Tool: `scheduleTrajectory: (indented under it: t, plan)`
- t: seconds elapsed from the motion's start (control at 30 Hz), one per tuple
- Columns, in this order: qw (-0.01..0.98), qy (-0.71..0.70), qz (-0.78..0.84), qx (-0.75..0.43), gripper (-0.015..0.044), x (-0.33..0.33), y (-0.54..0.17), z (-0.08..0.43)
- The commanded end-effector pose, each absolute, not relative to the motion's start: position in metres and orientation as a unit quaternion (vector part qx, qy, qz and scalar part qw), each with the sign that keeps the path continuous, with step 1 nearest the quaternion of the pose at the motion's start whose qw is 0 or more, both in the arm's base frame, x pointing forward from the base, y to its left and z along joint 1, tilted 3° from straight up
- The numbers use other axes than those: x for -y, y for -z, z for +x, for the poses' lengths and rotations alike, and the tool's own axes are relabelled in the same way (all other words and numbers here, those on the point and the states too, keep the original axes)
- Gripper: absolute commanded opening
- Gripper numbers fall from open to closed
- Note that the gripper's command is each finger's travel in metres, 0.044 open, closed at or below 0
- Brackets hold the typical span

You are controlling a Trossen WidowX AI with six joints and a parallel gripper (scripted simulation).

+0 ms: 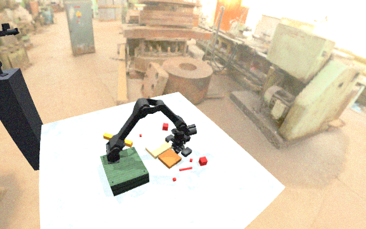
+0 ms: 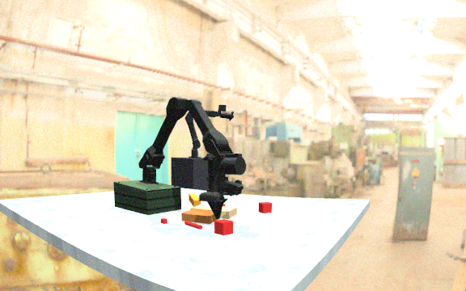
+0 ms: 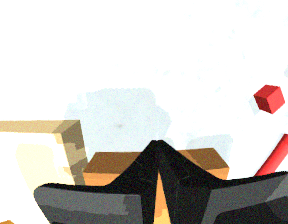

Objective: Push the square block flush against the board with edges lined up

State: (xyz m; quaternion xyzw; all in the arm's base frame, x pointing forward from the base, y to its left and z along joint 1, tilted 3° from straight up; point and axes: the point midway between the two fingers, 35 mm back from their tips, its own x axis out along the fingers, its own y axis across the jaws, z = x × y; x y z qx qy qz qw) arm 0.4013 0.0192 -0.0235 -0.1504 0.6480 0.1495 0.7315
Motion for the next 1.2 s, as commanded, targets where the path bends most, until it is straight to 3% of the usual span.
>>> scheduleTrajectory:
  t: [0.0,1.17]
  plan:
    - [0.722,-0.149,-0.151,-0.658,0.0000,-0.014,0.030,0.388]
    - [0.722,-0.149,-0.151,-0.659,0.0000,-0.009,0.032,0.377]
